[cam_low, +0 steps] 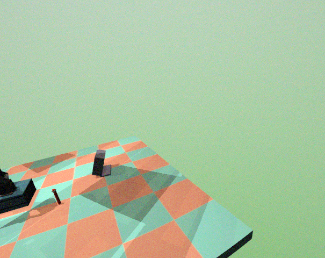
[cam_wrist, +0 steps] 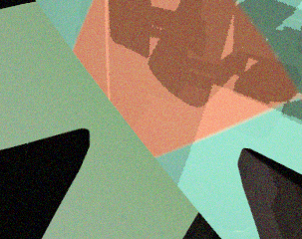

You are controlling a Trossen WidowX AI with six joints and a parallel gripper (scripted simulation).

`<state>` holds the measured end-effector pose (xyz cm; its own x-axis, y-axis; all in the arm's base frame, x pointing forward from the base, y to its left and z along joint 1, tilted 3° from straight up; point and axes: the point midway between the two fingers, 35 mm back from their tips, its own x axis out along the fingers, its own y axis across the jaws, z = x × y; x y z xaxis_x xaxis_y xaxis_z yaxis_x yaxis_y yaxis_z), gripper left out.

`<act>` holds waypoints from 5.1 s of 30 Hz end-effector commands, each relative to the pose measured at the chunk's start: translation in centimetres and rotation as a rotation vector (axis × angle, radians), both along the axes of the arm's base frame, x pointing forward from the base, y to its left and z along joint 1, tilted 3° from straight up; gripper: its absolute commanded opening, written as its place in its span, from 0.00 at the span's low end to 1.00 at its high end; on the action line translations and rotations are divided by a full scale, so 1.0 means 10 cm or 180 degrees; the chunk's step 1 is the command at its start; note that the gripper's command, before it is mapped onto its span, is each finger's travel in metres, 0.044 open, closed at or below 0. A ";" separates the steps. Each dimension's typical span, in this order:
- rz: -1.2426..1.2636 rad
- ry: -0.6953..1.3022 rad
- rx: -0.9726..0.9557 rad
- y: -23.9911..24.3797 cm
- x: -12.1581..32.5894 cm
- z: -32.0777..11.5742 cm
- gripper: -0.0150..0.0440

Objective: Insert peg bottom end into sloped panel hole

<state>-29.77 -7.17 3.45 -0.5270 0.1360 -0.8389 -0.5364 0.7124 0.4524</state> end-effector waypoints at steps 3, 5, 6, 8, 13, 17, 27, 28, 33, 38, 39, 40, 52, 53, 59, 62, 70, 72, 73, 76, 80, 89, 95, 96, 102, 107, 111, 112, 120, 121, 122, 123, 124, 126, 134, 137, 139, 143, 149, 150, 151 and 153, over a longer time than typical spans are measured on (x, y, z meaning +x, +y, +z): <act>0.0120 -0.0019 0.0029 -0.06 0.01 0.00 1.00; 0.0281 -0.0043 0.0068 -0.14 0.04 0.01 1.00; 0.0361 -0.0055 0.0088 -0.18 0.05 0.01 1.00; 0.0522 -0.0077 0.0128 -0.26 0.07 0.02 1.00; 0.0887 -0.0121 0.0219 -0.44 0.15 0.02 1.00; 0.1157 -0.0148 0.0288 -0.58 0.22 0.03 1.00; 0.1736 -0.0120 0.0443 -0.90 0.39 0.09 1.00; 0.1793 -0.0120 0.0460 -0.93 0.41 0.09 1.00; 0.2154 -0.0153 0.0572 -1.07 0.51 0.10 1.00; 0.2578 -0.0184 0.0705 -1.23 0.64 0.10 1.00; 0.2663 -0.0190 0.0732 -1.26 0.66 0.10 1.00; 0.2748 -0.0194 0.0759 -1.29 0.69 0.10 1.00; 0.3721 -0.0207 0.1070 -1.62 1.04 0.13 1.00; 0.3806 -0.0208 0.1098 -1.64 1.07 0.13 1.00; 0.4318 -0.0204 0.1268 -1.78 1.27 0.14 1.00; 0.4572 -0.0198 0.1352 -1.84 1.38 0.14 1.00; 0.5244 -0.0165 0.1578 -1.99 1.66 0.15 1.00; 0.5411 -0.0153 0.1635 -2.02 1.74 0.16 1.00; 0.5495 -0.0146 0.1664 -2.03 1.77 0.16 1.00; 0.5746 -0.0124 0.1751 -2.07 1.89 0.16 1.00; 0.6081 -0.0089 0.1867 -2.12 2.04 0.17 1.00; 0.6579 0.0049 0.2080 -2.19 2.32 0.20 1.00; 0.7035 0.0121 0.2250 -2.22 2.54 0.21 1.00; 0.7116 0.0135 0.2280 -2.23 2.58 0.21 1.00; 0.7611 0.0231 0.2468 -2.23 2.82 0.22 1.00; 0.8041 0.0328 0.2632 -2.22 3.01 0.23 1.00; 0.8383 0.0417 0.2765 -2.20 3.17 0.24 1.00; 0.8468 0.0440 0.2798 -2.20 3.21 0.24 1.00; 0.9144 0.0653 0.3068 -2.13 3.52 0.26 1.00; 0.9211 0.0679 0.3091 -2.11 3.55 0.26 1.00; 0.9278 0.0705 0.3114 -2.10 3.59 0.26 1.00; 0.9345 0.0732 0.3136 -2.09 3.63 0.27 1.00; 0.9412 0.0759 0.3159 -2.08 3.66 0.27 1.00; 0.9545 0.0815 0.3205 -2.05 3.73 0.28 1.00; 1.0139 0.1082 0.3441 -1.92 4.01 0.30 1.00; 1.0391 0.1207 0.3553 -1.87 4.11 0.30 1.00; 1.0557 0.1295 0.3627 -1.83 4.18 0.31 1.00; 1.0880 0.1483 0.3775 -1.75 4.31 0.32 1.00; 1.1350 0.1800 0.3999 -1.62 4.49 0.33 1.00; 1.1427 0.1858 0.4036 -1.60 4.52 0.33 1.00; 1.1503 0.1917 0.4073 -1.57 4.55 0.34 1.00; 1.1654 0.2039 0.4148 -1.53 4.61 0.34 1.00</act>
<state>15.36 -23.06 6.66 0.0177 -0.2126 -0.9770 0.9994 -0.0253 0.0237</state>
